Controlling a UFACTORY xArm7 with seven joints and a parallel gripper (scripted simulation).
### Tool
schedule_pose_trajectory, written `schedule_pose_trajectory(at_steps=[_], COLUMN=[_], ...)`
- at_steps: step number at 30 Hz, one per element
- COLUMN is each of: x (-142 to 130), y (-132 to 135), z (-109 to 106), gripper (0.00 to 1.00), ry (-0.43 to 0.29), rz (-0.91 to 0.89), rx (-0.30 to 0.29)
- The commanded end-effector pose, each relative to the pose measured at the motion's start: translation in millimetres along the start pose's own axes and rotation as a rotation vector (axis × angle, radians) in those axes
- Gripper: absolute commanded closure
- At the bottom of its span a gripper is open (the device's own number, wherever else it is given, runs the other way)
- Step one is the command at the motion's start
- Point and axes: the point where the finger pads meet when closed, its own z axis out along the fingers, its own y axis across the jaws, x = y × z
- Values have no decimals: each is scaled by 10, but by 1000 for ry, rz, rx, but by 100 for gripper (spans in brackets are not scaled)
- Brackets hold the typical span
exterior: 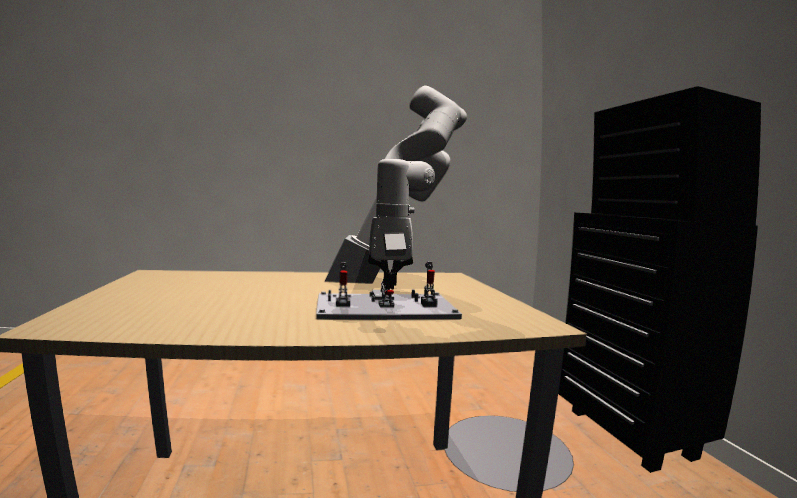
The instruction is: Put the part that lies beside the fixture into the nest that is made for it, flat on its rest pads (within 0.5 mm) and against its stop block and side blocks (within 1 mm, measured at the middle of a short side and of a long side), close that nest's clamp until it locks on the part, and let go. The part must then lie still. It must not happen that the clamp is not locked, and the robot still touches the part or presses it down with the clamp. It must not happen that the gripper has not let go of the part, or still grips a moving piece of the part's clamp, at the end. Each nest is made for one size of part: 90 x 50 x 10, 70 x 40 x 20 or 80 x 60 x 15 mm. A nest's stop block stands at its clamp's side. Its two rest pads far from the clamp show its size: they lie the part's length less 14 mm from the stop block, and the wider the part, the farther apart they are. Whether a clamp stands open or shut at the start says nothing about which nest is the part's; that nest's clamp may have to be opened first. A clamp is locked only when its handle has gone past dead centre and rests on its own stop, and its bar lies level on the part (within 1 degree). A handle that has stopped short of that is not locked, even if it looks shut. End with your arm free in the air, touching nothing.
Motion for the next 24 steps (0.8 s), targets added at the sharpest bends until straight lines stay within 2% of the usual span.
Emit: schedule_pose_trajectory(at_steps=[1, 24], x=[16, 16], y=[7, 7], z=[-8, 12], gripper=[100, 100], ry=[5, 5], rz=[0, 0], rx=[-1, -1])
